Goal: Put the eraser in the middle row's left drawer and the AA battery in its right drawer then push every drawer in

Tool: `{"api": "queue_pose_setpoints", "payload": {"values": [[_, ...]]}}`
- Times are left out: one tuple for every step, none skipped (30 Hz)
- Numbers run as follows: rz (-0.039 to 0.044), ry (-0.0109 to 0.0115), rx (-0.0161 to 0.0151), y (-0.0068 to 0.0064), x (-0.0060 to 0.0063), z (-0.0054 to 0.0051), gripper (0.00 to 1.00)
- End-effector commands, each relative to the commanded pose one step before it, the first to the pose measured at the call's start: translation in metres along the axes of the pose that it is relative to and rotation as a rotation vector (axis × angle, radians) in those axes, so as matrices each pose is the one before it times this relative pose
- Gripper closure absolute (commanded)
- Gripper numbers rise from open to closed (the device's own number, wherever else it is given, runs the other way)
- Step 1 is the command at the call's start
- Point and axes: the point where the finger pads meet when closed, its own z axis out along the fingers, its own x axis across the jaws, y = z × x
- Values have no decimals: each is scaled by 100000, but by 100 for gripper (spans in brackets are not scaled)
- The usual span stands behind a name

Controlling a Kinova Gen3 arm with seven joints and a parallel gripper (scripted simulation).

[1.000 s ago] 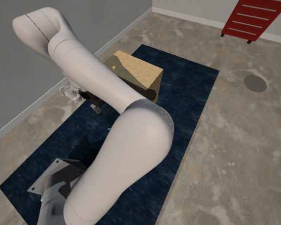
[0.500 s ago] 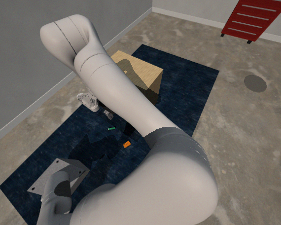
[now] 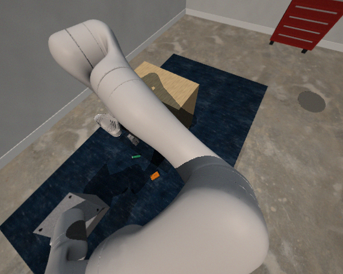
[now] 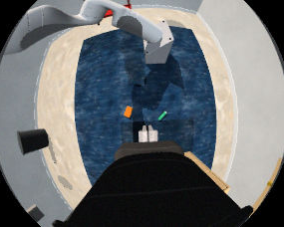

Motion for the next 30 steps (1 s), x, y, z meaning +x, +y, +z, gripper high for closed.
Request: {"api": "queue_pose_setpoints", "payload": {"values": [[-74, 19, -745, 26, -26, -2, 100], [0, 0, -297, 27, 0, 38, 100], [-1, 2, -319, 28, 0, 40, 100], [-2, 3, -342, 30, 1, 43, 100], [-4, 5, -365, 32, 1, 46, 100], [-6, 7, -388, 33, 1, 48, 100], [0, 0, 0, 0, 0, 0, 100], [0, 0, 0, 0, 0, 0, 100], [-8, 9, -411, 35, 2, 51, 100], [-10, 12, -434, 36, 2, 54, 100], [6, -7, -459, 40, -1, 61, 100], [10, -11, -483, 43, -2, 65, 100], [7, -8, -506, 44, -1, 67, 100], [5, -5, -530, 45, -1, 70, 100], [1, -1, -553, 46, 0, 73, 100], [-2, 3, -576, 47, 1, 75, 100], [-6, 8, -599, 48, 2, 78, 100], [-11, 14, -622, 49, 3, 80, 100], [-15, 20, -645, 50, 4, 82, 100], [13, -17, -671, 56, -3, 92, 100], [11, -14, -693, 56, -2, 95, 100], [6, -7, -714, 57, -1, 97, 100], [0, 1, -735, 57, 0, 99, 100], [0, 0, 0, 0, 0, 0, 100], [0, 0, 0, 0, 0, 0, 100], [-6, 9, -755, 56, 2, 101, 100], [-13, 19, -775, 56, 4, 103, 100], [-12, 17, -795, 57, 3, 106, 100], [18, -25, -820, 63, -4, 116, 100], [10, -14, -838, 62, -2, 118, 100]]}}
